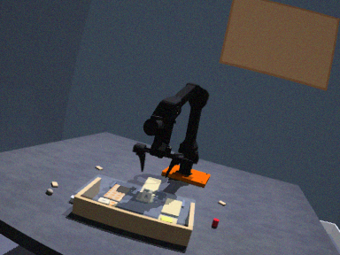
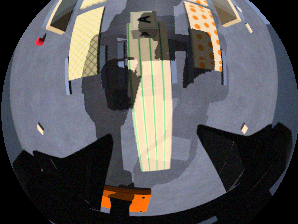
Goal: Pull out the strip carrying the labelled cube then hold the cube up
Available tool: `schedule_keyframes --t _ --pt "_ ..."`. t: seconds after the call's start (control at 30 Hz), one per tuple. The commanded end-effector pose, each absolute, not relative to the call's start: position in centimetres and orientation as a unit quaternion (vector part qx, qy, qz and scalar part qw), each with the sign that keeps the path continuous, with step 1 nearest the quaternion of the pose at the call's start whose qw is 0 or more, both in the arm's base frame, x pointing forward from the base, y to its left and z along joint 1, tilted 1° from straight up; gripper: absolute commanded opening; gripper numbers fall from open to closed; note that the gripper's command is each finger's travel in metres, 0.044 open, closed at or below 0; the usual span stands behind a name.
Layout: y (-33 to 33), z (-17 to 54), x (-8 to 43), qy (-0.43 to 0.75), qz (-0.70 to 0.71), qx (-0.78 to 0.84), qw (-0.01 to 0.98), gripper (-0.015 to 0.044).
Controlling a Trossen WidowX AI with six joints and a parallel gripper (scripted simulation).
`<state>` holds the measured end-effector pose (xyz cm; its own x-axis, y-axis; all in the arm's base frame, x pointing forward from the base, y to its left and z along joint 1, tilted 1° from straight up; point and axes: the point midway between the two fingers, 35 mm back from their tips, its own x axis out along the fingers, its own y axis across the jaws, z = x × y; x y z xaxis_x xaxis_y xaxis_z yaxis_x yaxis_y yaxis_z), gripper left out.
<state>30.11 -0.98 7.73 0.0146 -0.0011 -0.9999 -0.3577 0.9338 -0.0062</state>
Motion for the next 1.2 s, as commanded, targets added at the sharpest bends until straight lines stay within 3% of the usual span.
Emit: schedule_keyframes --t 0.0,0.97,1.17 --pt "-0.5 7.8 31.5 0.693 0.126 -0.128 0.698 0.0440" --pt "3.6 9.0 41.8 0.689 0.127 -0.127 0.702 0.0440" --pt "3.6 8.3 41.9 0.689 0.127 -0.127 0.702 0.0282"
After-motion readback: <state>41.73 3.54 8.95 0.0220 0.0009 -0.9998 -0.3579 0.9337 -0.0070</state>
